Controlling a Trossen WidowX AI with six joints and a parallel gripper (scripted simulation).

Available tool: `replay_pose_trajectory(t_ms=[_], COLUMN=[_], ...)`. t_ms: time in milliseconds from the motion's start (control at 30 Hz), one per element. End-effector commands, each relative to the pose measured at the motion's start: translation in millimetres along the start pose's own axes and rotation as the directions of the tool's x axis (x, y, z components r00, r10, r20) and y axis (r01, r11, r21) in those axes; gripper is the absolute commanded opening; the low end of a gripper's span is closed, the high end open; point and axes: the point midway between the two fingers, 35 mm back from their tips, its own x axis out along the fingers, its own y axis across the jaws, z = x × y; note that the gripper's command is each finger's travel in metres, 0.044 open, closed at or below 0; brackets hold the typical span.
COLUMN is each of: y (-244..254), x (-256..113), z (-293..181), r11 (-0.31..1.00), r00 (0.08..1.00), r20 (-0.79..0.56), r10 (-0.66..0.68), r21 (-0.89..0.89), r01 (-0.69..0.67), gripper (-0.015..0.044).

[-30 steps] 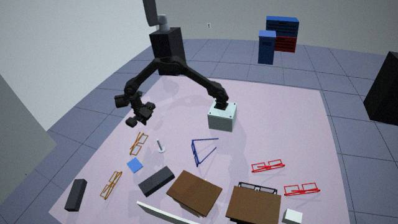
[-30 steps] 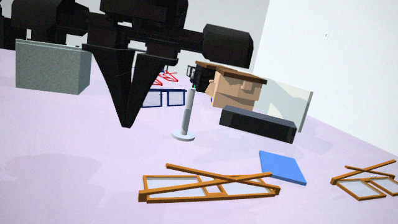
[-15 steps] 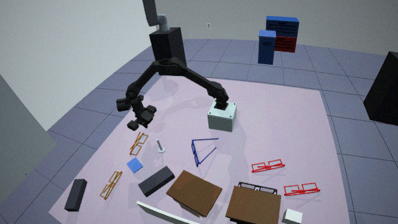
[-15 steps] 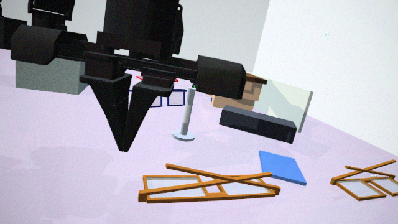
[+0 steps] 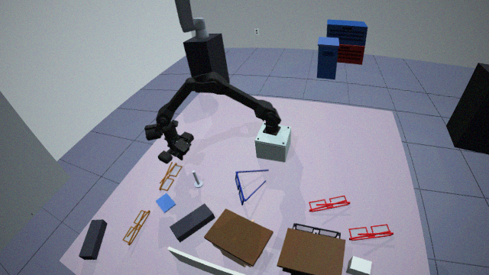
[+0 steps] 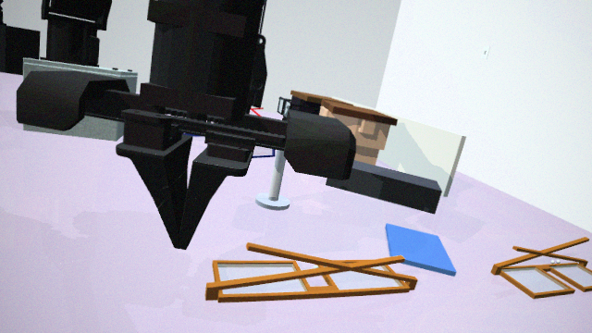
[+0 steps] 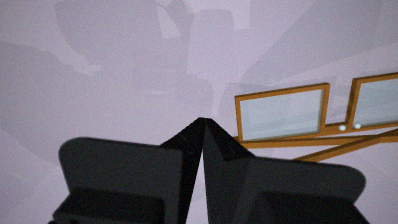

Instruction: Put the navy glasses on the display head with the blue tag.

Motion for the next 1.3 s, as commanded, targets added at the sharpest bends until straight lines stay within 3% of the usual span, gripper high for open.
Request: replay_pose_trajectory(t_ms=[0,1267], y=[-1,-20], x=[1,0], z=[0,-1], r11=[1.0,1.0], r00=[1.0,1.0], r20=[-0.001,-0.002], r10=[-0.001,-0.003], r21=[0.004,0.003], r01=[0.001,0.003], gripper=[0.0,0.0])
